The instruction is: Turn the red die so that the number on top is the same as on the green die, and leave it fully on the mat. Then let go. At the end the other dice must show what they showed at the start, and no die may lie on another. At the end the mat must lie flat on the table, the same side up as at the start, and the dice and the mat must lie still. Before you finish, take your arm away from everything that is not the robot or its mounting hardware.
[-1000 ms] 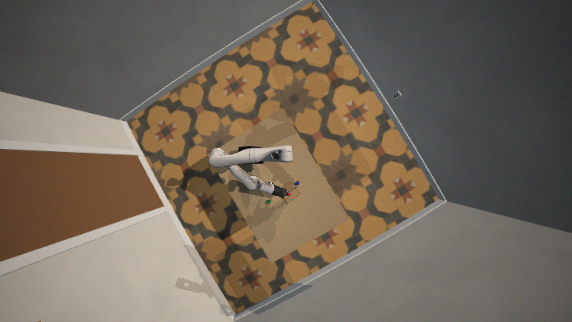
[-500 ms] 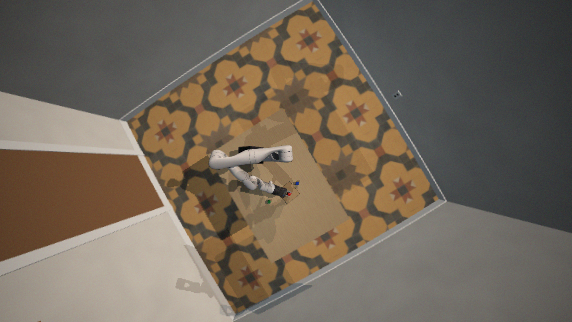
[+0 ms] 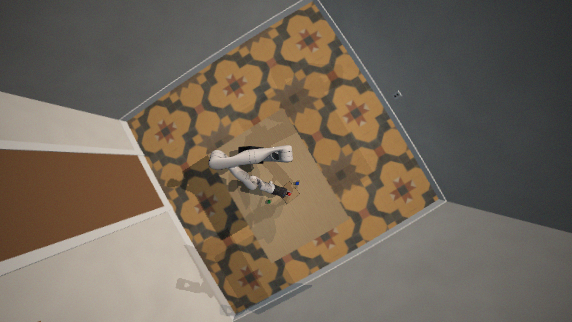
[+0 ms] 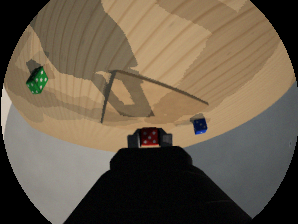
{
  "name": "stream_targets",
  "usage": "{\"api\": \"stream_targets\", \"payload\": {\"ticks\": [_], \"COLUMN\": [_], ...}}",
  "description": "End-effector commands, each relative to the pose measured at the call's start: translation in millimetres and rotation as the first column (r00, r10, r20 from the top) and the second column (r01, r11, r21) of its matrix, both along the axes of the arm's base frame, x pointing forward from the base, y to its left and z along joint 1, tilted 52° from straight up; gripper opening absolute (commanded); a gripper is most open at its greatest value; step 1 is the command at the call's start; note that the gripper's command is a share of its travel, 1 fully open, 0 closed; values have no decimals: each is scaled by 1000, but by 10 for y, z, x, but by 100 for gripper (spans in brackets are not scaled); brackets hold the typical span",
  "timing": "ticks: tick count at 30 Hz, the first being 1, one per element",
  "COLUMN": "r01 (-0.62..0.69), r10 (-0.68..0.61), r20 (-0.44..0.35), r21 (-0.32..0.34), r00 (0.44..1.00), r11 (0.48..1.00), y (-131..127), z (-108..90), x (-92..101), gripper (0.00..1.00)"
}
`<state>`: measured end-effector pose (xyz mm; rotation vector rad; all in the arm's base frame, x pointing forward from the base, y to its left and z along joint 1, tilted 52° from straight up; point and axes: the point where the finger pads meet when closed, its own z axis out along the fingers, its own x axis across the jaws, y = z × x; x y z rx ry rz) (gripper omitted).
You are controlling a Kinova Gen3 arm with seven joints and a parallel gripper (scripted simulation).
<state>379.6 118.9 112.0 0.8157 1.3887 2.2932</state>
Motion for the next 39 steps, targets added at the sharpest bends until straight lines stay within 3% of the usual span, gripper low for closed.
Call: {"api": "stream_targets", "payload": {"ticks": [1, 39], "r01": [1, 0], "r10": [-1, 0], "r20": [1, 1], "r21": [1, 1], "r00": [1000, 1000], "r11": [1000, 1000], "y": [-2, 29], "z": [5, -21], "x": [1, 13], "gripper": [49, 49]}}
